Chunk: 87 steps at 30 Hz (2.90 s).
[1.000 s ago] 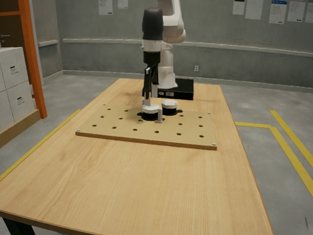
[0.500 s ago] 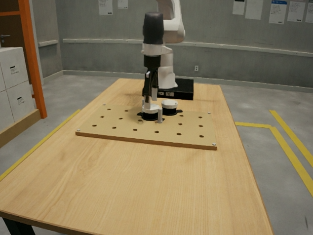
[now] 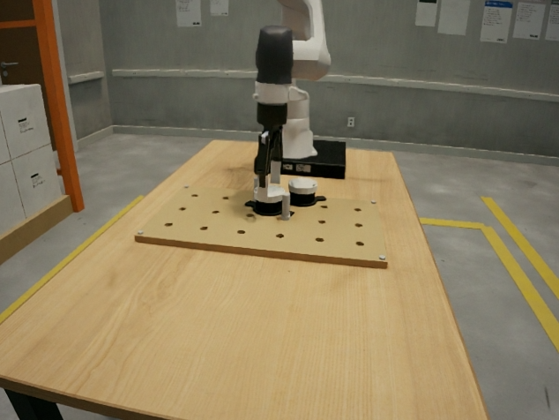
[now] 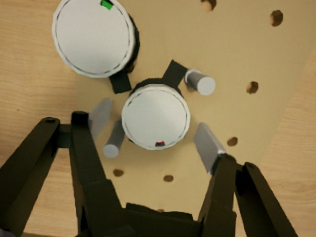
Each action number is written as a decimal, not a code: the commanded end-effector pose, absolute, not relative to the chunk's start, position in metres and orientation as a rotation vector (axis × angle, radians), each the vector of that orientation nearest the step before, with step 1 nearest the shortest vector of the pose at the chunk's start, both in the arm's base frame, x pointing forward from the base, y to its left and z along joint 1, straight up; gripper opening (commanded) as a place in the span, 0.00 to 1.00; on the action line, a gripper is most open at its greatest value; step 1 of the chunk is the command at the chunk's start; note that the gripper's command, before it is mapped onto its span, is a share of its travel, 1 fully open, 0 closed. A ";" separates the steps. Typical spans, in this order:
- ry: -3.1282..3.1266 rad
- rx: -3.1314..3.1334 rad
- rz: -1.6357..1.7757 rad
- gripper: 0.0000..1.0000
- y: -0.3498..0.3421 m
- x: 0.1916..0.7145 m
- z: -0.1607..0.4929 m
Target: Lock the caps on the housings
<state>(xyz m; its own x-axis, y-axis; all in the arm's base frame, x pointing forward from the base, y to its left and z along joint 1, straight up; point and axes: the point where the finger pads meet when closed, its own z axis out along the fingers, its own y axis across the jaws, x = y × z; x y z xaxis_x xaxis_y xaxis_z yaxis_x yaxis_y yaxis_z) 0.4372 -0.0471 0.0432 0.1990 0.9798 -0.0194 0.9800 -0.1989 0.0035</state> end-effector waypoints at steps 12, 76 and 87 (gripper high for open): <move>2.005 2.421 0.003 0.78 -0.046 0.438 0.039; 2.003 2.418 0.004 0.10 -0.046 0.438 0.039; 2.003 2.418 0.004 0.10 -0.046 0.438 0.039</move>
<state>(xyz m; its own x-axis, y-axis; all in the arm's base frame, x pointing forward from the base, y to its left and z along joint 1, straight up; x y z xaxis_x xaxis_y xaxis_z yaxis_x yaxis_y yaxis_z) 0.4389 -0.0462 0.0399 0.1990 0.9798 -0.0191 0.9800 -0.1988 0.0095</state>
